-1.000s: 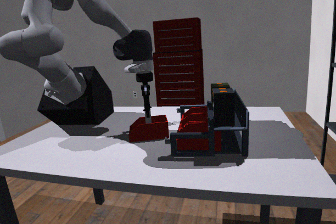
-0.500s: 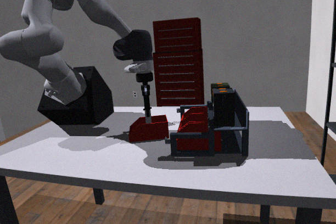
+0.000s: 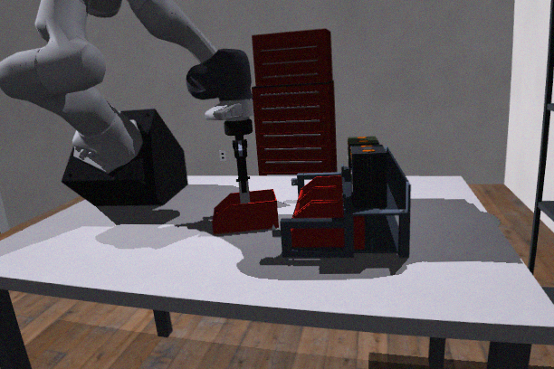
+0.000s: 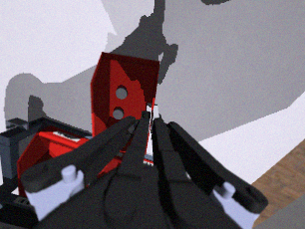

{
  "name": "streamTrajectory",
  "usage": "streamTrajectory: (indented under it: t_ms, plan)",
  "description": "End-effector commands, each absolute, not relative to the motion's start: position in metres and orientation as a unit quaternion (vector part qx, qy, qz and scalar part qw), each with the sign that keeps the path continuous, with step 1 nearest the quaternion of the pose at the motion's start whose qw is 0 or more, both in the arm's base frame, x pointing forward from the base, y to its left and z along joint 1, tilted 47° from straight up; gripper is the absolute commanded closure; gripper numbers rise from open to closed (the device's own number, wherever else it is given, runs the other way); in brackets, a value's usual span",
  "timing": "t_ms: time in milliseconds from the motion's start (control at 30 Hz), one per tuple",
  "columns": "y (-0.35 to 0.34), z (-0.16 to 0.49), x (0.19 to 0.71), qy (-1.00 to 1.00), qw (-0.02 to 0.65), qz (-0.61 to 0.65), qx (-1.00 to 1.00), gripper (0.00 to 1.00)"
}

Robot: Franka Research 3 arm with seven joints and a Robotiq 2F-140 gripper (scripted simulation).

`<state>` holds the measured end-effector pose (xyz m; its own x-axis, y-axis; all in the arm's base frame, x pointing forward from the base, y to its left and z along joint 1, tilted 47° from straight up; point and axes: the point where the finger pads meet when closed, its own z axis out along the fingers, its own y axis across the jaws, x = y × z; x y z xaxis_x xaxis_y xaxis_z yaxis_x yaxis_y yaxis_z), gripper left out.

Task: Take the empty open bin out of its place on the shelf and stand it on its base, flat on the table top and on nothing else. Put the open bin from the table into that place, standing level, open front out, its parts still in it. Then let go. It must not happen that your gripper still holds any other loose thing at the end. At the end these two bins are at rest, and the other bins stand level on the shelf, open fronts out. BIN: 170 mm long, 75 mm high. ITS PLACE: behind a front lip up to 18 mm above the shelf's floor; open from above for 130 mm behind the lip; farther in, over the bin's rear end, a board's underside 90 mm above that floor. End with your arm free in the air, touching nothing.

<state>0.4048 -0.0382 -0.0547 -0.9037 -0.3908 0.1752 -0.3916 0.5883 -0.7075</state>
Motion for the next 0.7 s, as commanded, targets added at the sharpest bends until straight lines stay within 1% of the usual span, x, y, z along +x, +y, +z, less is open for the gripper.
streamTrajectory:
  t_ms: [0, 667]
  plan:
    - [-0.0369, -0.0558, 0.4053, -0.891, 0.0, 0.396, 0.222, 1.0]
    - [-0.0299, -0.049, 0.4035, -0.891, 0.0, 0.396, 0.222, 1.0]
